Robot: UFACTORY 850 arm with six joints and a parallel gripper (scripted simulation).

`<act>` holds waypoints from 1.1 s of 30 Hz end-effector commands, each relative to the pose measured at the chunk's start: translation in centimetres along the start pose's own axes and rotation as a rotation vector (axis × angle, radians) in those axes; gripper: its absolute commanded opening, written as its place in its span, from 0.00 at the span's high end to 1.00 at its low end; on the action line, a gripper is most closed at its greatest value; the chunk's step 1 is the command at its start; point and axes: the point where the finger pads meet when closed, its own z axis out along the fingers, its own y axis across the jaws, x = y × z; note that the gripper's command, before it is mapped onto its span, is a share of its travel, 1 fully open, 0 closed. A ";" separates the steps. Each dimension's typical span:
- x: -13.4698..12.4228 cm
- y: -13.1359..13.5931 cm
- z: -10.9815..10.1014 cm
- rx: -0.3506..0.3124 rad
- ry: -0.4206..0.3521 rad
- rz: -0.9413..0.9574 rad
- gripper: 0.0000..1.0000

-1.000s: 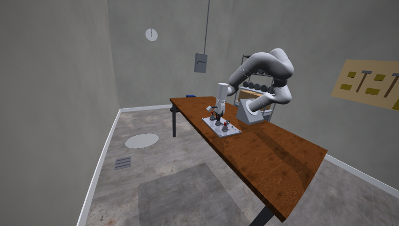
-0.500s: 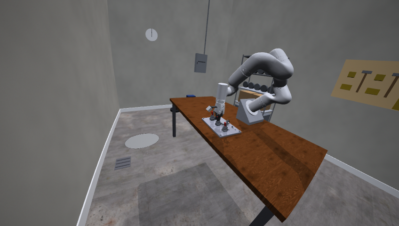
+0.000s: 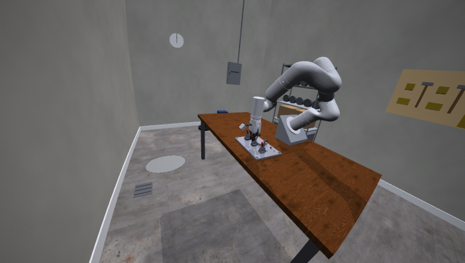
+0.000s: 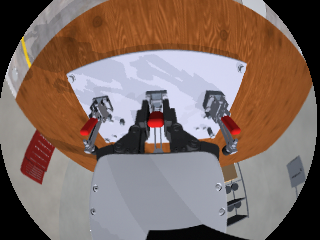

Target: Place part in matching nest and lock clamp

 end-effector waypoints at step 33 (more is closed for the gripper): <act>3.0 0.0 1.7 0.000 0.002 -0.001 1.00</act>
